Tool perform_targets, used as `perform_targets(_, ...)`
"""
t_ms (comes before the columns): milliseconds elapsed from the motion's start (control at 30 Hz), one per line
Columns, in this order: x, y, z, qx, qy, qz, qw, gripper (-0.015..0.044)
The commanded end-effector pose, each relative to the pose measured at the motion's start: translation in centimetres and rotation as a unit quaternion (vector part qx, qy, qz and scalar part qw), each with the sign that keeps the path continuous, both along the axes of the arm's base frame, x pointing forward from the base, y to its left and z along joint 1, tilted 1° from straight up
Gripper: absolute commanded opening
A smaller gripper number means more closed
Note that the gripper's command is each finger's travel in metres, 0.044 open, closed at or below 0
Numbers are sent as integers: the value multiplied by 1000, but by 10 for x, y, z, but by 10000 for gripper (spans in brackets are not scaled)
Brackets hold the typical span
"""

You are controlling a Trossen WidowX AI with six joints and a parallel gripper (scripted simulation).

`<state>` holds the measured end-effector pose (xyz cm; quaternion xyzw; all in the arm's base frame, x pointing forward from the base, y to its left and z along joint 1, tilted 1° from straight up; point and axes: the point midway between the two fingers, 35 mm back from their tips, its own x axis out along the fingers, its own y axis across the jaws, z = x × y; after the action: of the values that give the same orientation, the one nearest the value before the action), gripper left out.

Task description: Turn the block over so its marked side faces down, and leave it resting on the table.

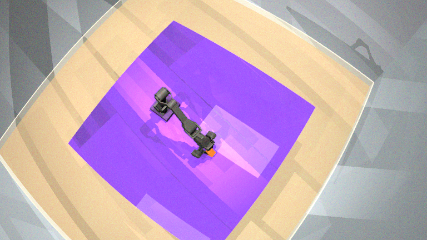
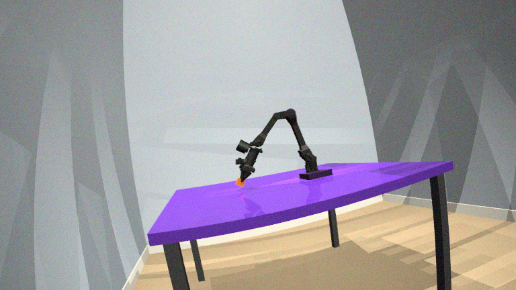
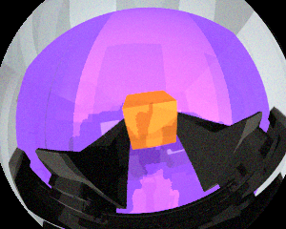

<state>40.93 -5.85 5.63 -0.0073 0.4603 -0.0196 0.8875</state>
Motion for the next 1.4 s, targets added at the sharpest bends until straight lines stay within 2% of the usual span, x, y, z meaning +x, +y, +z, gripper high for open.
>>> perform_targets(0,2,0,-10,2,-24,2,1000,0)
perform_targets(833,-7,1,-28,-4,-223,9,975,0)
perform_targets(1367,-8,1,-26,-5,-240,10,971,0)
